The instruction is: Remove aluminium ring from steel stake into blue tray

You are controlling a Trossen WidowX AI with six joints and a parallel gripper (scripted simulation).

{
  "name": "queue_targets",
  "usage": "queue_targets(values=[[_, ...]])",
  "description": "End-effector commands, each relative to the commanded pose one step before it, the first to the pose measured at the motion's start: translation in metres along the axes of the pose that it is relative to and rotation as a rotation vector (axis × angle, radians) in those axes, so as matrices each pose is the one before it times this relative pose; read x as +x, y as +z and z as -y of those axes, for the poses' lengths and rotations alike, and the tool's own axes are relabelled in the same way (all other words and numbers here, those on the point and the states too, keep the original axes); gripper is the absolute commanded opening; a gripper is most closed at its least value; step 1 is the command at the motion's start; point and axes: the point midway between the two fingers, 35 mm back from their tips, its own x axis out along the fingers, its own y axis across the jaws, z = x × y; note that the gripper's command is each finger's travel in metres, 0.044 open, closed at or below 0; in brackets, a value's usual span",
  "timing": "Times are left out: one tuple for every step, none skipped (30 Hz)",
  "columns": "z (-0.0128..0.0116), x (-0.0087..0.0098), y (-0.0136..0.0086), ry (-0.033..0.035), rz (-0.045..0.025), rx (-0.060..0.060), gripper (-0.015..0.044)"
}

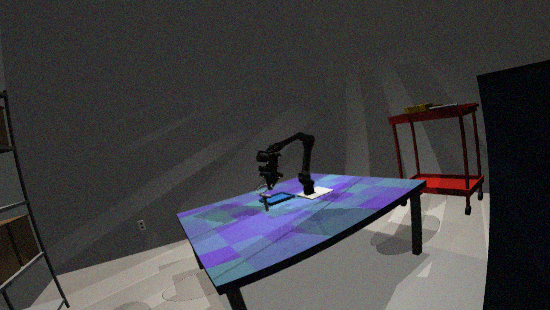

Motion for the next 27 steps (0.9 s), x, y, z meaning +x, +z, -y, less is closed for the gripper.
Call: queue_targets(values=[[0.00799,0.00479,-0.00374,-0.02443,-0.07093,-0.0606,0.0],[0.00091,0.00008,0.00015,-0.00018,-0.01027,-0.0128,0.0],[0.0009,0.00006,0.00014,0.00016,-0.01026,-0.0128,0.0],[0.00089,0.00004,0.00012,0.00049,-0.01023,-0.0127,0.0],[0.00088,0.00001,0.00011,0.00083,-0.0102,-0.0126,0.0],[0.00086,-0.00001,0.0001,0.00117,-0.01015,-0.0125,0.0],[0.00085,-0.00003,0.00009,0.0015,-0.0101,-0.0124,0.0],[0.00084,-0.00005,0.00008,0.00183,-0.01003,-0.0123,0.0],[0.00082,-0.00008,0.00007,0.00216,-0.00996,-0.0123,0.0],[0.00081,-0.0001,0.00006,0.00249,-0.00987,-0.0122,0.0],[0.00079,-0.00012,0.00005,0.00282,-0.00977,-0.0121,0.0],[0.00078,-0.00015,0.00004,0.00315,-0.00967,-0.012,0.0],[0.00076,-0.00017,0.00003,0.00347,-0.00955,-0.012,0.0],[0.00075,-0.00019,0.00002,0.00379,-0.00942,-0.0119,0.0],[0.00073,-0.00022,0.00002,0.0041,-0.00928,-0.0118,0.0],[0.00071,-0.00024,0.00001,0.00442,-0.00914,-0.0118,0.0],[0.0007,-0.00026,0.00001,0.00472,-0.00898,-0.0117,0.0],[0.00068,-0.00029,0.0,0.00503,-0.00881,-0.0116,0.0],[0.00066,-0.00031,0.0,0.00533,-0.00864,-0.0116,0.0],[0.00065,-0.00033,-0.00001,0.00562,-0.00845,-0.0115,0.0],[0.00063,-0.00036,-0.00001,0.00591,-0.00826,-0.0114,0.0],[0.00061,-0.00038,-0.00001,0.00619,-0.00806,-0.0114,0.0],[0.0006,-0.00041,-0.00001,0.00647,-0.00784,-0.0113,0.0],[0.00058,-0.00043,-0.00001,0.00674,-0.00762,-0.0113,0.0],[0.00056,-0.00045,-0.00001,0.00701,-0.00739,-0.0112,0.0],[0.00054,-0.00048,-0.00001,0.00727,-0.00715,-0.0112,0.0],[0.00053,-0.0005,-0.00001,0.00752,-0.00691,-0.0111,0.0]])
